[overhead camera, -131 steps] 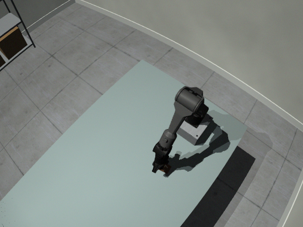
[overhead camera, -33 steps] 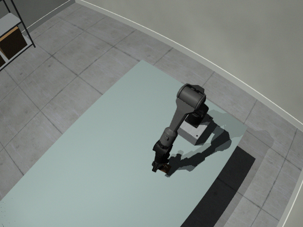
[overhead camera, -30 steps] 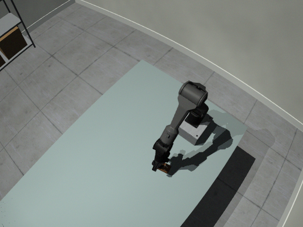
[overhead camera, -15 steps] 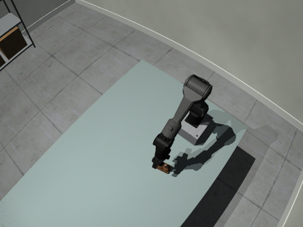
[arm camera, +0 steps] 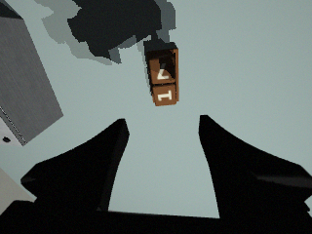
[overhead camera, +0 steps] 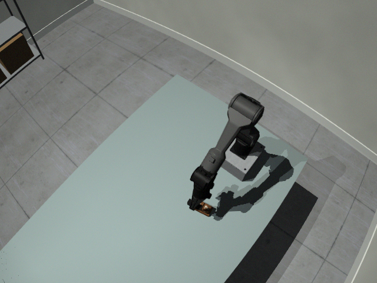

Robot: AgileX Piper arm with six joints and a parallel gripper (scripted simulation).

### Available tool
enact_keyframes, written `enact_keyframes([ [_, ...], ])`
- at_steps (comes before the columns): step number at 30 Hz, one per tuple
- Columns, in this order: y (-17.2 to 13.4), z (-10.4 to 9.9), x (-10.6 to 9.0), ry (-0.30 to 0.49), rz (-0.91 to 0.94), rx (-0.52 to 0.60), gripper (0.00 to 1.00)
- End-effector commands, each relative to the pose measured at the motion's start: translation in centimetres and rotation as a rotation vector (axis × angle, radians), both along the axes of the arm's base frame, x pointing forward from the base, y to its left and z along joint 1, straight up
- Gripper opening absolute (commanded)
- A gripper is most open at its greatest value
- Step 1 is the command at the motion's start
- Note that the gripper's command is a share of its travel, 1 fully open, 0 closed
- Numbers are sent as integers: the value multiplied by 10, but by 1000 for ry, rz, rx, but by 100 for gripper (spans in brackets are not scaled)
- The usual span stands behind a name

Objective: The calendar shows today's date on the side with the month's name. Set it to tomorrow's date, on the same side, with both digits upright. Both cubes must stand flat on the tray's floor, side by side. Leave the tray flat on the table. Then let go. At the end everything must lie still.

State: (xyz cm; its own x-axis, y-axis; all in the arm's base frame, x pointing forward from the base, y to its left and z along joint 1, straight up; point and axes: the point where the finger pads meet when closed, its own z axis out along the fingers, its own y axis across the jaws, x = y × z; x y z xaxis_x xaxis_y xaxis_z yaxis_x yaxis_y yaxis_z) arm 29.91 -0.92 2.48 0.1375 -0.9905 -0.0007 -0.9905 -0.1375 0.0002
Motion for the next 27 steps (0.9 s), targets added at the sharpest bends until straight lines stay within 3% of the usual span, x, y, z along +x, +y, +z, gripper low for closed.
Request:
enact_keyframes([
  [1, 0, 1, 1, -3, 0, -1, 100],
  [14, 0, 5, 1, -6, 0, -1, 100],
  [27, 0, 49, 1, -6, 0, -1, 100],
])
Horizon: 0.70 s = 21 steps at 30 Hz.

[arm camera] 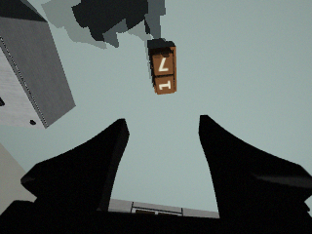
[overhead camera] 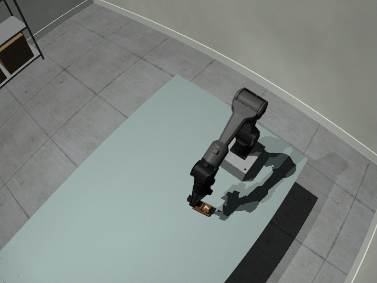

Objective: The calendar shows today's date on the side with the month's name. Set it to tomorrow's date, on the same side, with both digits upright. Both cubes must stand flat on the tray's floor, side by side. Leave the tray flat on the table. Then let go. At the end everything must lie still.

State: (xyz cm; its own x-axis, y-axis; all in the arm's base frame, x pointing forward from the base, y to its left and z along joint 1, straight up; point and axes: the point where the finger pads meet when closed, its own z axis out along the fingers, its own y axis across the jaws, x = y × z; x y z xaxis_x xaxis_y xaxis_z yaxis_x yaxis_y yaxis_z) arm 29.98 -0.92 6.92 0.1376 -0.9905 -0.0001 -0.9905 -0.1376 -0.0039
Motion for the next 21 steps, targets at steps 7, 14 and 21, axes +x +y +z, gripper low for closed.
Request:
enact_keyframes([
  [7, 0, 35, 0, -2, 0, -1, 100],
  [14, 0, 40, 0, 1, 0, -1, 100],
  [21, 0, 40, 0, 1, 0, -1, 100],
])
